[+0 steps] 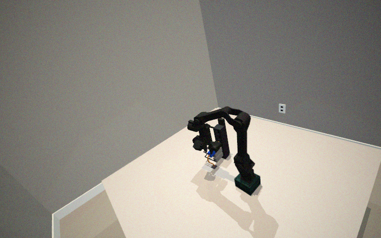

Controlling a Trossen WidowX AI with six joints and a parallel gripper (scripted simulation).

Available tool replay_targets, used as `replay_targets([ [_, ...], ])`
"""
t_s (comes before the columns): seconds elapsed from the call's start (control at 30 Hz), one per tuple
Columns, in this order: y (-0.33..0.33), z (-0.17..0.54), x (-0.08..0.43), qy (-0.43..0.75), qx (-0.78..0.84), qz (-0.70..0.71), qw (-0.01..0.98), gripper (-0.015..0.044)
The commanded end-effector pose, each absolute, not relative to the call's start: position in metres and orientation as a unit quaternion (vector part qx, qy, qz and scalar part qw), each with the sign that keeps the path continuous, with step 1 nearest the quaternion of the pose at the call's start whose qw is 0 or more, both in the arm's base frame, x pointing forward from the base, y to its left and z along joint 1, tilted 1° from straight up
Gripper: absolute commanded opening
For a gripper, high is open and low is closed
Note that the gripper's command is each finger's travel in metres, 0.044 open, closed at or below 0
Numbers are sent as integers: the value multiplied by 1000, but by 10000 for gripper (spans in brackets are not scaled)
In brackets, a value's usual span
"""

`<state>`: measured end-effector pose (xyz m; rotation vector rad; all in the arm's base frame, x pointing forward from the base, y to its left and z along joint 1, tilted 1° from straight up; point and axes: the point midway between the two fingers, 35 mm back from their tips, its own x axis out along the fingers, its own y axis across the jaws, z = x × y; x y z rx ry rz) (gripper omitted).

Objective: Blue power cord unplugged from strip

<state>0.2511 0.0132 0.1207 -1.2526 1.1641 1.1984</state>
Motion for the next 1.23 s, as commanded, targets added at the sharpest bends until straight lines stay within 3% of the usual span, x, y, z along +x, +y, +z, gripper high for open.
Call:
replay_targets([
  [0.0,13,120,251,479,-520,498,502,289],
  [0.2,31,124,252,479,-519,499,503,440],
  [0.4,73,133,249,478,-518,500,504,440],
  [1.2,73,133,249,478,-518,500,504,440],
])
